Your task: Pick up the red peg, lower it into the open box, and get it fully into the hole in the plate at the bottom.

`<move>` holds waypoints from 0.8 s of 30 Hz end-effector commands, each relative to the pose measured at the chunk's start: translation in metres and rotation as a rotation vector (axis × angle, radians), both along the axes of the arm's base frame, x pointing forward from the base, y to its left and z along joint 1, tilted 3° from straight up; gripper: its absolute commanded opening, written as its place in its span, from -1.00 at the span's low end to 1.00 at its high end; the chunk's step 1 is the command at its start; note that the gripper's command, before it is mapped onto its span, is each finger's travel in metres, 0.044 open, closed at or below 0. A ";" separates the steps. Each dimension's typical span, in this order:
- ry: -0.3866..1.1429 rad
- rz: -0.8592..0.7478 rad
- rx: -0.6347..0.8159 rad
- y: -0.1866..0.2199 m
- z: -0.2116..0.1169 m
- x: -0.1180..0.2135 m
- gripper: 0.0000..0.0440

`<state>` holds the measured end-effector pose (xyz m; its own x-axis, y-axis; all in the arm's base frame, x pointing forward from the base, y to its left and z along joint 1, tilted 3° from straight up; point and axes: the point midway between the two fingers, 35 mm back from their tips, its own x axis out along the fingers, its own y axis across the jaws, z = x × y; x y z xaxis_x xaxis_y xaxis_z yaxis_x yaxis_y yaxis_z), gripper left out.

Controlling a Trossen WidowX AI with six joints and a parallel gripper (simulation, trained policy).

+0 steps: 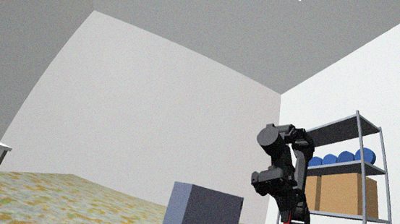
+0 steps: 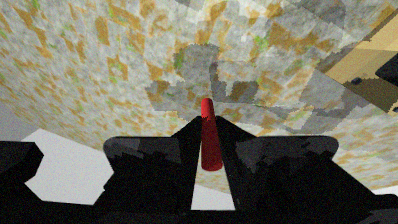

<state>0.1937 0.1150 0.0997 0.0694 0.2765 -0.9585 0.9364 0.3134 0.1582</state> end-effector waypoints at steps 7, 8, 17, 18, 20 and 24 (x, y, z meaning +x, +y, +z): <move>-0.128 0.011 0.014 -0.013 0.047 0.013 -1.00; -0.141 0.010 0.012 -0.016 0.052 0.014 -1.00; -0.239 -0.018 -0.044 -0.045 0.090 0.026 -1.00; -0.245 -0.022 -0.053 -0.048 0.092 0.028 -1.00; -0.253 -0.032 -0.071 -0.056 0.096 0.030 -1.00; -0.256 -0.052 -0.107 -0.071 0.100 0.033 -1.00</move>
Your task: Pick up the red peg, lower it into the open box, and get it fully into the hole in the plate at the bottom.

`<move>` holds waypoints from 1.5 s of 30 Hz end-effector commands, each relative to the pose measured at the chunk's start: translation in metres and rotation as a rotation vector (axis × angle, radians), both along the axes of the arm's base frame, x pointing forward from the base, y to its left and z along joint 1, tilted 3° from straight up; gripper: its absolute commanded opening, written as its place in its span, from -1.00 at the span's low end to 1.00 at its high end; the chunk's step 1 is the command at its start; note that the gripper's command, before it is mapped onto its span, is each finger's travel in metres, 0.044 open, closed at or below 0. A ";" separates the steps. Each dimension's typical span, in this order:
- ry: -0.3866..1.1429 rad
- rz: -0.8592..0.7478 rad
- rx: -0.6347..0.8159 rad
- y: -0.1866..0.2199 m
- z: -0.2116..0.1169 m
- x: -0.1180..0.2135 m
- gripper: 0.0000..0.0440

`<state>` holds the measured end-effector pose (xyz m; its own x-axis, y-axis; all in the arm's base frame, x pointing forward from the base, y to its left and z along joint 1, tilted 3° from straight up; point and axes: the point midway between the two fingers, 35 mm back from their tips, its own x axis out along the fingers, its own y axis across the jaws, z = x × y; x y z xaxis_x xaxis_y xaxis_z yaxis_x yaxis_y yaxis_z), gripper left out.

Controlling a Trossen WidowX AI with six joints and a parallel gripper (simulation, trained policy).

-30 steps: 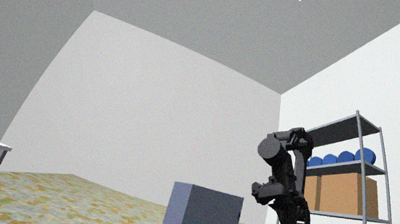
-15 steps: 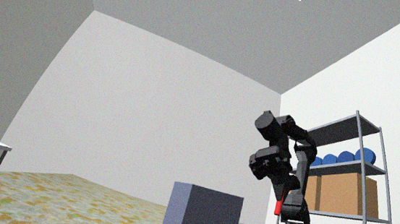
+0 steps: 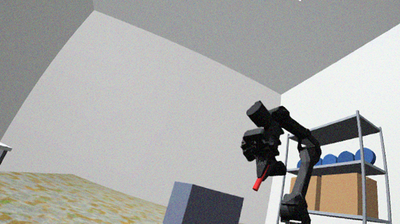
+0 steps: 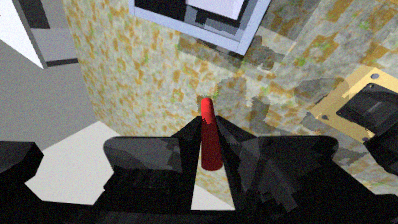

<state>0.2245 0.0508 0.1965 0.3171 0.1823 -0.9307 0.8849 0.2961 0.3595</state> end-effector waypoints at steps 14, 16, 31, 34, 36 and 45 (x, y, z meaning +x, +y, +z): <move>0.027 -0.083 -0.088 -0.052 0.007 0.015 -1.00; 0.033 -0.091 -0.093 -0.058 0.006 0.017 -1.00; 0.078 -0.133 -0.109 -0.097 -0.002 0.033 -1.00; 0.088 -0.138 -0.108 -0.104 -0.006 0.037 -1.00; 0.095 -0.141 -0.109 -0.108 -0.009 0.039 -1.00; 0.128 -0.141 -0.104 -0.126 -0.030 0.048 -1.00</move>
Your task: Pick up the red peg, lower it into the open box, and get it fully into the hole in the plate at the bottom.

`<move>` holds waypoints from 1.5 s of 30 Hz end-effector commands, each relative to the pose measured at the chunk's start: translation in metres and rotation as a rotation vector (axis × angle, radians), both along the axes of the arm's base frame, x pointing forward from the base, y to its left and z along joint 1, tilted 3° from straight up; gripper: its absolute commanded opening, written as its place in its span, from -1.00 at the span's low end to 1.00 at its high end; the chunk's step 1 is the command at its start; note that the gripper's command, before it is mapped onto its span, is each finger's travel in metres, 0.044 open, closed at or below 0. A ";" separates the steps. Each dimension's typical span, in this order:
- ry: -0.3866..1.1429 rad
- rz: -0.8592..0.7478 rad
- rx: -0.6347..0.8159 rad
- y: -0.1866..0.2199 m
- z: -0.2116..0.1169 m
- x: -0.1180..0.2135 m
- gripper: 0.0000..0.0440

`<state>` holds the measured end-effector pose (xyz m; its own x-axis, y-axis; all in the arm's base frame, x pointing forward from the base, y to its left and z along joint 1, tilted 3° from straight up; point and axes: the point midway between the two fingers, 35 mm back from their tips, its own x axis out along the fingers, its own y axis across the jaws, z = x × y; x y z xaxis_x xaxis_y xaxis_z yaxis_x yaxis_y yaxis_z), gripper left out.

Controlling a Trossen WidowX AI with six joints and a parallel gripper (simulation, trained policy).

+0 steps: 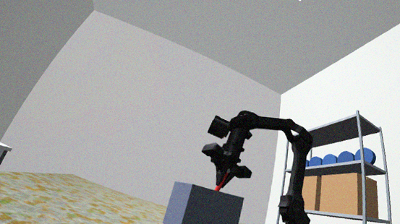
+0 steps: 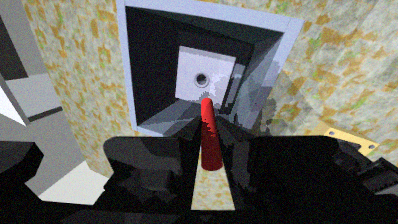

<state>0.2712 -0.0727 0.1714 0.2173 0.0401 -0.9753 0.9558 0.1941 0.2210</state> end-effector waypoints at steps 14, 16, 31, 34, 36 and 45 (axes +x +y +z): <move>0.026 0.037 0.036 -0.012 -0.038 0.016 -1.00; 0.025 0.044 0.040 -0.013 -0.042 0.018 -1.00; 0.052 0.118 0.048 -0.013 -0.079 0.027 -0.96; 0.059 0.132 0.049 -0.013 -0.086 0.028 -0.97; 0.069 0.142 0.051 -0.012 -0.090 0.026 -0.94; 0.116 0.159 0.067 -0.014 -0.103 0.019 -0.34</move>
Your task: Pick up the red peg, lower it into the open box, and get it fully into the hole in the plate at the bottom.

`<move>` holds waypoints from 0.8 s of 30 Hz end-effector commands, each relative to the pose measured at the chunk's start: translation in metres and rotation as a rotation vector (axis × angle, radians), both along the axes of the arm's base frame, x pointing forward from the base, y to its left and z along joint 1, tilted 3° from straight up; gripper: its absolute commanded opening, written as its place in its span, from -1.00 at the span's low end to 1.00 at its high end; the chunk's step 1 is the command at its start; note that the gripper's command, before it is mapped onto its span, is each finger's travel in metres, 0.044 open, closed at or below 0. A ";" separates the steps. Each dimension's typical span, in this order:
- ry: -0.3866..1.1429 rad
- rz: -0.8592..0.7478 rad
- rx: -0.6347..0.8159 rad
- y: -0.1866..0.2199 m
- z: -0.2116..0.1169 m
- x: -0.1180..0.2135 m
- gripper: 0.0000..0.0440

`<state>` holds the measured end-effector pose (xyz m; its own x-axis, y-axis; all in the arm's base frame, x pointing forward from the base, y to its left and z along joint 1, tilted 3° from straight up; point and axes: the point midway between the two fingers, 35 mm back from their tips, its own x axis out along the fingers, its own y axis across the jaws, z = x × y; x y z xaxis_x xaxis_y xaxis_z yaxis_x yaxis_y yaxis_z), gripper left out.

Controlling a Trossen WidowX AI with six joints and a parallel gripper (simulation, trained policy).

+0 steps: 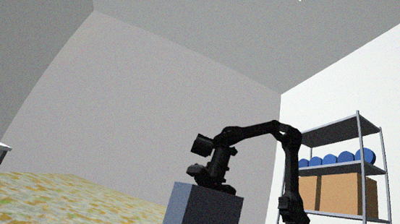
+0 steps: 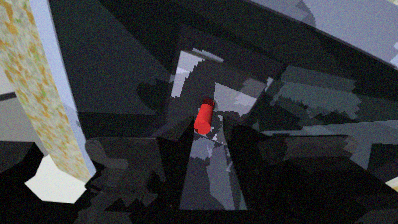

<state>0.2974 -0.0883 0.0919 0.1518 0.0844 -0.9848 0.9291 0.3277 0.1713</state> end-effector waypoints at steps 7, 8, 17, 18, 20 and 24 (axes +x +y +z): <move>0.054 0.000 0.095 -0.003 -0.017 -0.003 -0.31; 0.050 -0.002 0.101 -0.003 -0.015 -0.002 -0.31; -0.003 -0.006 0.151 -0.007 0.000 0.010 -0.27; -0.010 -0.006 0.156 -0.008 0.002 0.012 -0.26; -0.027 -0.004 0.167 -0.008 0.006 0.016 -0.26; -0.067 0.000 0.181 -0.010 0.017 0.023 -0.24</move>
<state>0.3106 -0.0992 0.1120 0.1956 0.2309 -0.9531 0.9271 0.2733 0.2565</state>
